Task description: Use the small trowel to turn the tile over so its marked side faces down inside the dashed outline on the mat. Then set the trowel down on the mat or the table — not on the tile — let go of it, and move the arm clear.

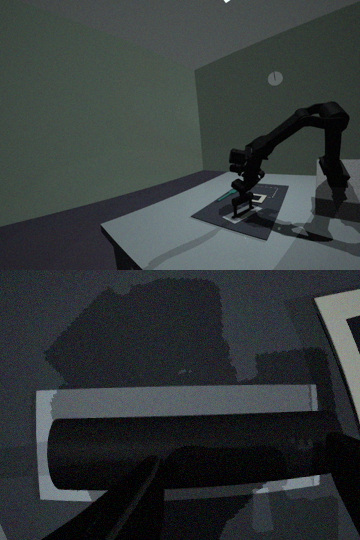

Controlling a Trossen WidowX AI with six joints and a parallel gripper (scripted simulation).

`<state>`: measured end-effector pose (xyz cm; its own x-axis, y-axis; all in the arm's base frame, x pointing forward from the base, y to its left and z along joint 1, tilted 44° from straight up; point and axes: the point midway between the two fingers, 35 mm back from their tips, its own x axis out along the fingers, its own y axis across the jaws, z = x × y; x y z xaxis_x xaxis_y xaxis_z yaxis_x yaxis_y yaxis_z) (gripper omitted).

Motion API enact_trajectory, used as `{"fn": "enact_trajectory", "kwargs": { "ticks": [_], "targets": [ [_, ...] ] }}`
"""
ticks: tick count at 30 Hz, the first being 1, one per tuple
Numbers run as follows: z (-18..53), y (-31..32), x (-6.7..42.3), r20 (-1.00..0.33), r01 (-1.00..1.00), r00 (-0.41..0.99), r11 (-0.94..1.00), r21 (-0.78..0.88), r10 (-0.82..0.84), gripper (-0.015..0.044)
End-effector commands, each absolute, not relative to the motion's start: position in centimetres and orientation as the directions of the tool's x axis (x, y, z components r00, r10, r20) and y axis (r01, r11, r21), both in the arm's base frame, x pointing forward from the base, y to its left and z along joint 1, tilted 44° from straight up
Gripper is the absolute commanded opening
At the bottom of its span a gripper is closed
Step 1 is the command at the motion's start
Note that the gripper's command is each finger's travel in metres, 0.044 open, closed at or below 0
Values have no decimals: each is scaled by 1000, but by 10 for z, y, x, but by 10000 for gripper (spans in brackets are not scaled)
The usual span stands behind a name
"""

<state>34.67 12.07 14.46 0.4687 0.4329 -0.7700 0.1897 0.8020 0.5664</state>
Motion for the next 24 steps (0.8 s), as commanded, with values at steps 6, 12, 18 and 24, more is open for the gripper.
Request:
{"fn": "enact_trajectory", "kwargs": {
  "ticks": [6,12,18,24],
  "targets": [
    [141,124,341,-751,-62,530,901,429,394,300],
    [138,126,338,-732,-188,571,927,324,372,300],
    [134,128,335,-704,-319,619,931,179,348,300],
    [131,130,331,-670,-424,667,906,17,325,300]
  ]
}}
